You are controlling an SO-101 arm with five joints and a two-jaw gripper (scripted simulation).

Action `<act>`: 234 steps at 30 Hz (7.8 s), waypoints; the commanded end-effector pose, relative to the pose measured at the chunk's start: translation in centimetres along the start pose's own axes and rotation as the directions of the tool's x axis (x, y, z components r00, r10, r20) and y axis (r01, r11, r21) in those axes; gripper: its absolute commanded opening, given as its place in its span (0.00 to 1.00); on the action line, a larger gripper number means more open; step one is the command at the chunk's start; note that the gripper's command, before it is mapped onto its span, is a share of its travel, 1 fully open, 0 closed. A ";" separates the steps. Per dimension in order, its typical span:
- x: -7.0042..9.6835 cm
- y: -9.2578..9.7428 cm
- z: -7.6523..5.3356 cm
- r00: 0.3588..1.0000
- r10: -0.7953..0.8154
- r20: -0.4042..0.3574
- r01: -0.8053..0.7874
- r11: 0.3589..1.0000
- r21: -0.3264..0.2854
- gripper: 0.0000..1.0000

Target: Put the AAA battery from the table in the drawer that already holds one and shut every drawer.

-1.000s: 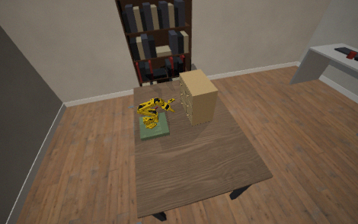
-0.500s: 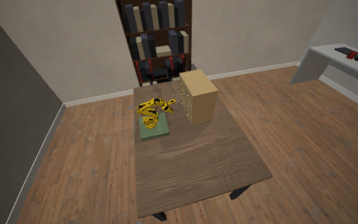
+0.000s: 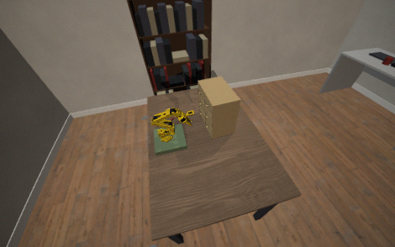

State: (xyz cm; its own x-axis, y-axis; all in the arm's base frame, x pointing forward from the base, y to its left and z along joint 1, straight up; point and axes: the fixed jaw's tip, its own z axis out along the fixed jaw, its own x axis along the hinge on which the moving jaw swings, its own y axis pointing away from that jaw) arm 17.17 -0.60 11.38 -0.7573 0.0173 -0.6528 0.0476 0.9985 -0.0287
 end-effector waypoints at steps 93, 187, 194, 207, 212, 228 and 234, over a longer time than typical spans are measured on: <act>-1.0 15.9 3.6 0.874 0.485 0.006 -0.364 0.663 -0.654 0.21; -1.1 17.4 9.0 0.828 0.561 -0.008 -0.426 0.619 -0.660 0.21; -1.7 17.7 10.5 0.820 0.573 -0.002 -0.435 0.621 -0.652 0.21; -1.8 17.7 10.8 0.818 0.575 0.000 -0.437 0.621 -0.651 0.21; -2.2 17.9 12.0 0.811 0.584 0.005 -0.444 0.623 -0.644 0.21; -2.3 17.9 12.7 0.808 0.589 0.008 -0.448 0.623 -0.641 0.21; -2.3 17.9 12.7 0.808 0.589 0.008 -0.448 0.623 -0.641 0.21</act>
State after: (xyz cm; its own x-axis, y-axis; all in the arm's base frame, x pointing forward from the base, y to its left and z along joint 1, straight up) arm 27.82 16.78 3.02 -0.5780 0.5958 -0.5577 -0.0646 0.6478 0.7591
